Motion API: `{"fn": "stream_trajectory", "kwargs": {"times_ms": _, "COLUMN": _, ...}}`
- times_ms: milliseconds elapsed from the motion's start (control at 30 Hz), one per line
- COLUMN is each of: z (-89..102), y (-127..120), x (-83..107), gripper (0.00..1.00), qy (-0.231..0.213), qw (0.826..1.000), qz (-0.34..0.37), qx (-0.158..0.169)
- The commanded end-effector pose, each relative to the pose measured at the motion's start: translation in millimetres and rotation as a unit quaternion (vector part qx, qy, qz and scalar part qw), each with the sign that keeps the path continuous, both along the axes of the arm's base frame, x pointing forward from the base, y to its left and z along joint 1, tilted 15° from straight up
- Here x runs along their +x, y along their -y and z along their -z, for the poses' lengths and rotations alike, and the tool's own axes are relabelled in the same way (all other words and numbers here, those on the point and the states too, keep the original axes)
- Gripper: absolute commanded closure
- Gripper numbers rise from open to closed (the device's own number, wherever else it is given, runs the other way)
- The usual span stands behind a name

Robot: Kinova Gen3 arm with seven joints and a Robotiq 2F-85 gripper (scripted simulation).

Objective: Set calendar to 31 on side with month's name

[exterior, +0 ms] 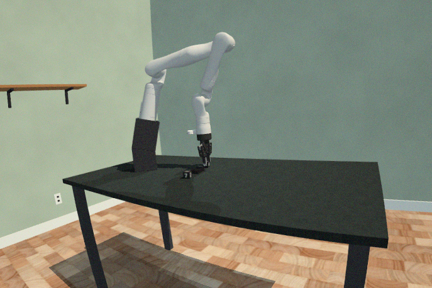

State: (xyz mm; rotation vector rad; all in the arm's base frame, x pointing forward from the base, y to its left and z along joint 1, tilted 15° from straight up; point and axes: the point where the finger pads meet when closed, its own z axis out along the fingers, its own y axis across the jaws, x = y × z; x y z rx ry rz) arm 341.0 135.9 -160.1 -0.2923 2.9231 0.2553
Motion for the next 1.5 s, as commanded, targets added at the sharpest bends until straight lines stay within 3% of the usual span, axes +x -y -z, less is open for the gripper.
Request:
{"fn": "stream_trajectory", "kwargs": {"times_ms": 0, "z": 4.4, "y": -0.4, "x": -2.2, "gripper": 0.54, "qy": -0.003, "qw": 1.000, "qz": 0.000, "qx": 0.000}}
{"fn": "stream_trajectory", "kwargs": {"times_ms": 1433, "z": 7.9, "y": -1.1, "x": -1.6, "gripper": 0.54, "qy": -0.003, "qw": 1.000, "qz": 0.000, "qx": 0.000}}
{"fn": "stream_trajectory", "kwargs": {"times_ms": 1467, "z": 7.9, "y": -1.1, "x": -1.6, "gripper": 0.74, "qy": -0.003, "qw": 1.000, "qz": 0.000, "qx": 0.000}}
